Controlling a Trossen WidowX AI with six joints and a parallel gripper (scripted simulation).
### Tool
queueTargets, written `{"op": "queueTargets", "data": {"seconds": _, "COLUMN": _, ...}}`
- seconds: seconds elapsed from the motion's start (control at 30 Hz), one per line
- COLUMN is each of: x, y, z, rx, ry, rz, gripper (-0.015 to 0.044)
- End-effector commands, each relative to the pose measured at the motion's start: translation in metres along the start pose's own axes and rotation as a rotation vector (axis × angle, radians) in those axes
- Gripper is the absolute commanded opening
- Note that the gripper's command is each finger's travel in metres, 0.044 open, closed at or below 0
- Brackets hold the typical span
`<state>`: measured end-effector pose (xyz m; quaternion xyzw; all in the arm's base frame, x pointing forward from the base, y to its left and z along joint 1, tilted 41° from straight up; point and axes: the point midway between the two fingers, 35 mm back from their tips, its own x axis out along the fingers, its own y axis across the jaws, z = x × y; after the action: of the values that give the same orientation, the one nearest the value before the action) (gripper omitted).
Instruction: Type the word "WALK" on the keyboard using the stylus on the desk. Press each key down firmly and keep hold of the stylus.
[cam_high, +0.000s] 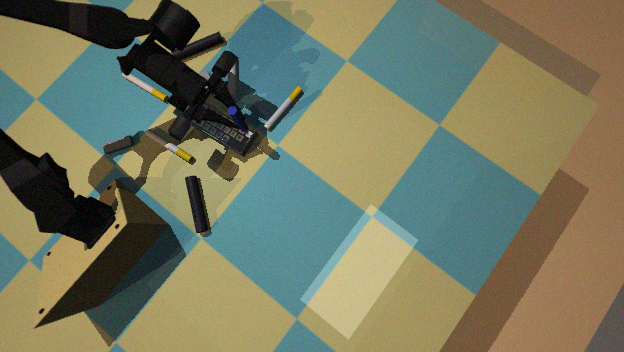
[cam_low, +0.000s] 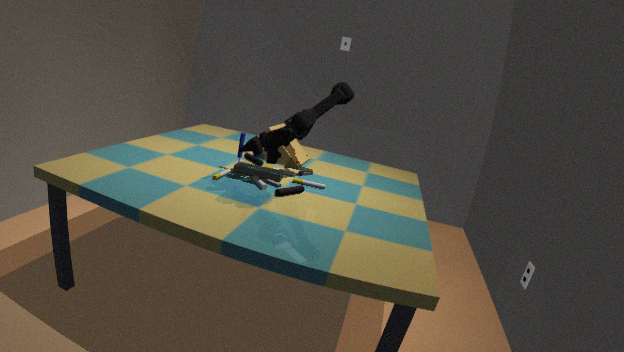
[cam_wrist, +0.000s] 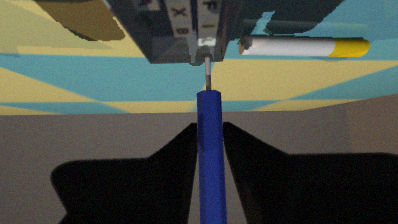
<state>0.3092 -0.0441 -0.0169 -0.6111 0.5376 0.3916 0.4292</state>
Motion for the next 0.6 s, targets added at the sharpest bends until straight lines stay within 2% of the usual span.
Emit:
{"op": "queueTargets", "data": {"seconds": 0.0, "x": 0.0023, "y": 0.0013, "z": 0.0021, "rx": 0.001, "ry": 0.001, "rz": 0.004, "gripper": 0.0081}}
{"op": "queueTargets", "data": {"seconds": 0.57, "x": 0.0057, "y": 0.0014, "z": 0.0079, "rx": 0.001, "ry": 0.0, "rz": 0.004, "gripper": 0.0081}}
